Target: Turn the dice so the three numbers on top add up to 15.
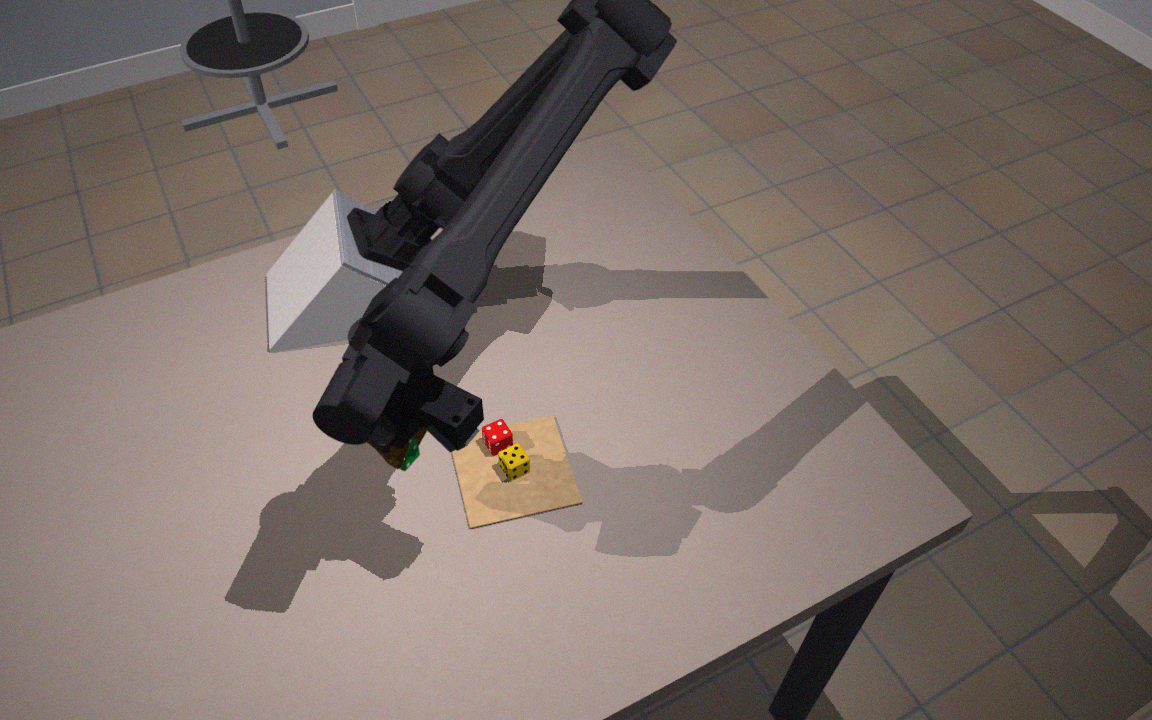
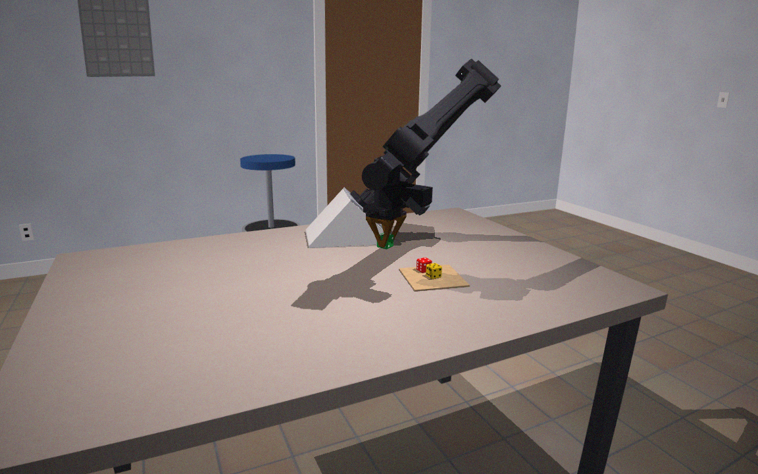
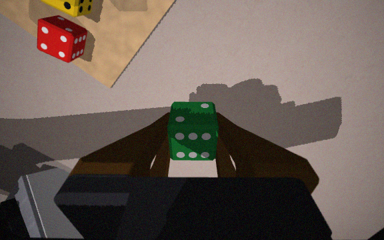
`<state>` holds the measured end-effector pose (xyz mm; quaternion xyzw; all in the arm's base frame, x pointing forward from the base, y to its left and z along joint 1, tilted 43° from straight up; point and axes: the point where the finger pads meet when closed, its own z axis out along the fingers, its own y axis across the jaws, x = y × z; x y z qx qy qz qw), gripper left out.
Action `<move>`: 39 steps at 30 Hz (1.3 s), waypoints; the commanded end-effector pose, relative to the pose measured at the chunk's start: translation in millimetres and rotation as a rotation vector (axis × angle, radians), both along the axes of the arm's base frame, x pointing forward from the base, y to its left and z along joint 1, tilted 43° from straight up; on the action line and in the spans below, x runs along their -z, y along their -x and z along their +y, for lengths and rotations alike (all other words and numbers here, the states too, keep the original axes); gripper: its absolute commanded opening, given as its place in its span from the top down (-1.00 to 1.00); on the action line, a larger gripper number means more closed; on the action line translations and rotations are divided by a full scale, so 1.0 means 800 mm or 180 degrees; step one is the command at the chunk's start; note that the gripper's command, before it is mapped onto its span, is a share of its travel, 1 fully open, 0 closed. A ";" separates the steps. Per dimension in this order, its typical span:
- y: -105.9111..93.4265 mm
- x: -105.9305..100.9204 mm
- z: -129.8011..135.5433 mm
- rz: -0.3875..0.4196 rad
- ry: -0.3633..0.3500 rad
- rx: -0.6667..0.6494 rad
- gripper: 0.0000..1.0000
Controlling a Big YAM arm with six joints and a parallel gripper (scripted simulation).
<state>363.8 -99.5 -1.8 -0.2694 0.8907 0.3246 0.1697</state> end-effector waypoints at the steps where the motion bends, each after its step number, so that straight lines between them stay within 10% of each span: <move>1: -0.016 -0.007 -0.020 -0.0137 0.0067 0.0007 0.49; 9: -0.032 -0.032 -0.003 -0.0093 0.0077 0.0067 0.49; 20: -0.070 -0.142 0.103 0.0758 -0.0138 0.1021 0.49; 39: -0.067 -0.143 0.118 0.0918 -0.0186 0.1130 0.49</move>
